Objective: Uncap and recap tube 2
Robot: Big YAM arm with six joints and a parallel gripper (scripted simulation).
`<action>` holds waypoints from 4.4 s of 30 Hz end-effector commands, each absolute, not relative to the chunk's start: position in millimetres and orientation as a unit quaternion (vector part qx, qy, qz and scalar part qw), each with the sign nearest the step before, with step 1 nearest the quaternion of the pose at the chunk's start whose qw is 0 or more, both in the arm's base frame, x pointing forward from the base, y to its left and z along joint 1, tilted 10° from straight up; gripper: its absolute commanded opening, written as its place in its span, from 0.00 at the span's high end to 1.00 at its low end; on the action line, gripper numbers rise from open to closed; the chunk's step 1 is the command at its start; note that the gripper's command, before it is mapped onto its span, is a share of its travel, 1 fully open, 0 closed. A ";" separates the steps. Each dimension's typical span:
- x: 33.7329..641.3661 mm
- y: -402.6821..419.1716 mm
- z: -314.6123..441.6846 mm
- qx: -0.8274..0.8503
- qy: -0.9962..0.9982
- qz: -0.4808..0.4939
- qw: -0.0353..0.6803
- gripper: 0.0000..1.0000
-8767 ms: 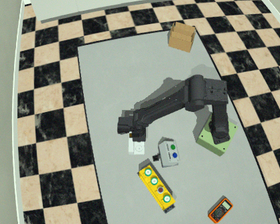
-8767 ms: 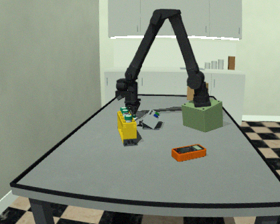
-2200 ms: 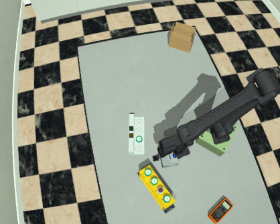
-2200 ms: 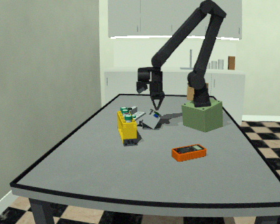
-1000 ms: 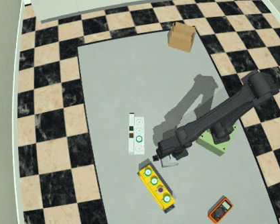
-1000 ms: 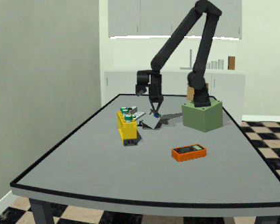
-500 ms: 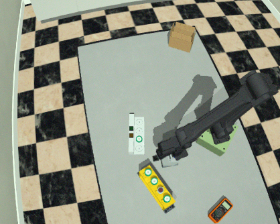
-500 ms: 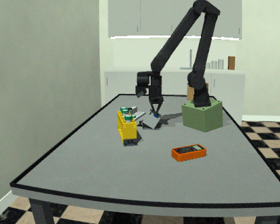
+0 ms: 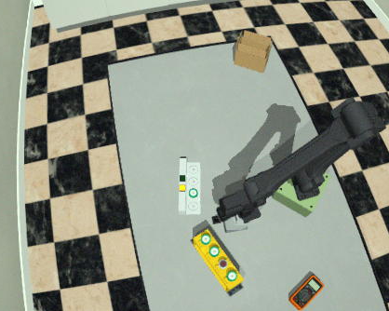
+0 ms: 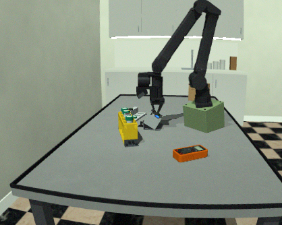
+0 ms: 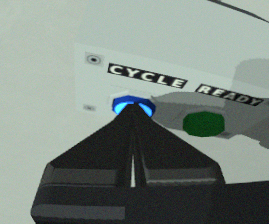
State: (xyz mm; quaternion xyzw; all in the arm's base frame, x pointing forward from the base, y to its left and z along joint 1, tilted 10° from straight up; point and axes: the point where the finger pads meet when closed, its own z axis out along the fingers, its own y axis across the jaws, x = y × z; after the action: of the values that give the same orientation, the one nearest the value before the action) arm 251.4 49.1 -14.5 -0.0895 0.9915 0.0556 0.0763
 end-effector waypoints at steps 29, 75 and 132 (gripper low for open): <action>248.2 51.9 -22.8 -0.091 0.992 0.057 0.069 1.00; 248.4 52.3 -24.3 -0.092 0.992 0.057 0.069 1.00; 248.4 52.8 -25.8 -0.093 0.992 0.057 0.069 1.00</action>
State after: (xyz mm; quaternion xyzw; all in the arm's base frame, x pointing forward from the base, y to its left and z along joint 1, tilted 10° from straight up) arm 252.4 49.2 -16.0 -0.0891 0.9914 0.0552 0.0778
